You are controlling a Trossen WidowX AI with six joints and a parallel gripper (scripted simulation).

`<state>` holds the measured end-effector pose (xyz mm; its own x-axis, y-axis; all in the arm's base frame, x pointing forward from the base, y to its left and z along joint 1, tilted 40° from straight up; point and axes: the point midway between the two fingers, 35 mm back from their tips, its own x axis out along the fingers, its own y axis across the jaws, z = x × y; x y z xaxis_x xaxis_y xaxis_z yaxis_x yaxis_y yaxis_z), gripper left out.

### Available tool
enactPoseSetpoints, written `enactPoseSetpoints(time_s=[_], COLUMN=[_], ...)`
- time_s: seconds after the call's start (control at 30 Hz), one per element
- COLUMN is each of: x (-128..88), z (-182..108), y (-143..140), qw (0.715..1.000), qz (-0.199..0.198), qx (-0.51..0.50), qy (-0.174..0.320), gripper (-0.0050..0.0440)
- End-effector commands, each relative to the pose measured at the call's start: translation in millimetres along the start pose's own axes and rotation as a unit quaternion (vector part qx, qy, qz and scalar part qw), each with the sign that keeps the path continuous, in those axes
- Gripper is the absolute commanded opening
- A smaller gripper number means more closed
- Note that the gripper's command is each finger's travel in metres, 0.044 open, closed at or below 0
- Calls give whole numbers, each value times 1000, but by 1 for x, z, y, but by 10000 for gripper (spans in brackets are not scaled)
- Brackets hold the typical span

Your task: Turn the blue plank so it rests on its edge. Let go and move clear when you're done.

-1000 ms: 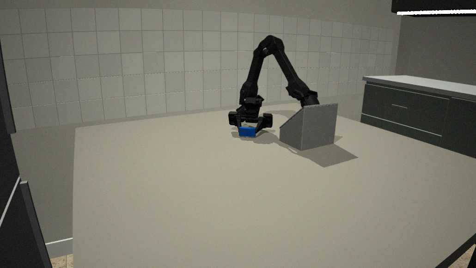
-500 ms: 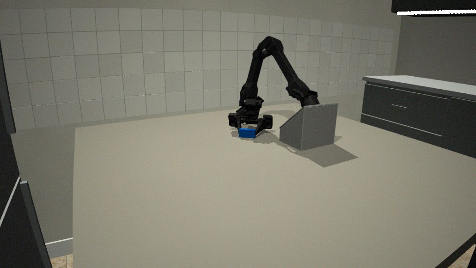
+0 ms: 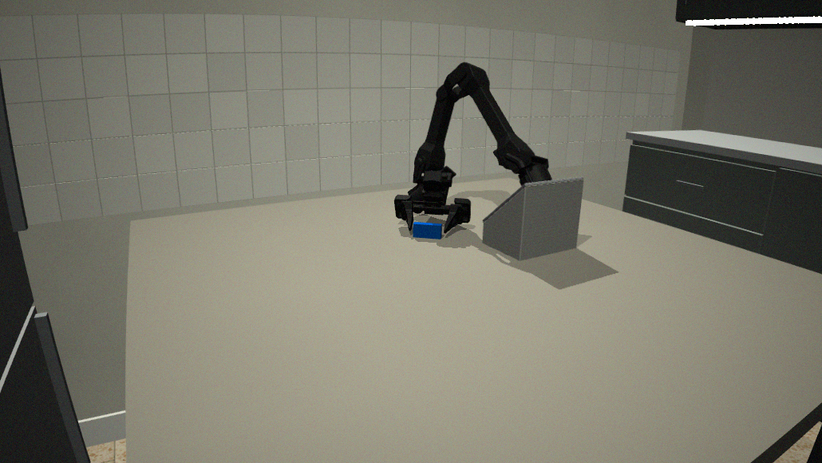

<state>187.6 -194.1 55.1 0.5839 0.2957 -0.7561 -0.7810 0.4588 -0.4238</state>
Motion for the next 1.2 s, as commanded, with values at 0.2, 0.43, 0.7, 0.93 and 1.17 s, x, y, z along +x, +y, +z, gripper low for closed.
enactPoseSetpoints(time_s=[0.2, 0.43, 0.7, 0.93, 1.17], x=[-2, -2, -8, -28, -53], z=[-1, -1, 2, 14, 31], y=[-2, -2, -5, -5, -4], qw=[1000, 1000, 1000, 1000, 1000], qz=[-4, -4, -10, -9, -8], qx=[-4, -4, -11, -11, -12], qy=[3, 3, 9, 10, 12], gripper=[440, 440, 440, 440, 440])
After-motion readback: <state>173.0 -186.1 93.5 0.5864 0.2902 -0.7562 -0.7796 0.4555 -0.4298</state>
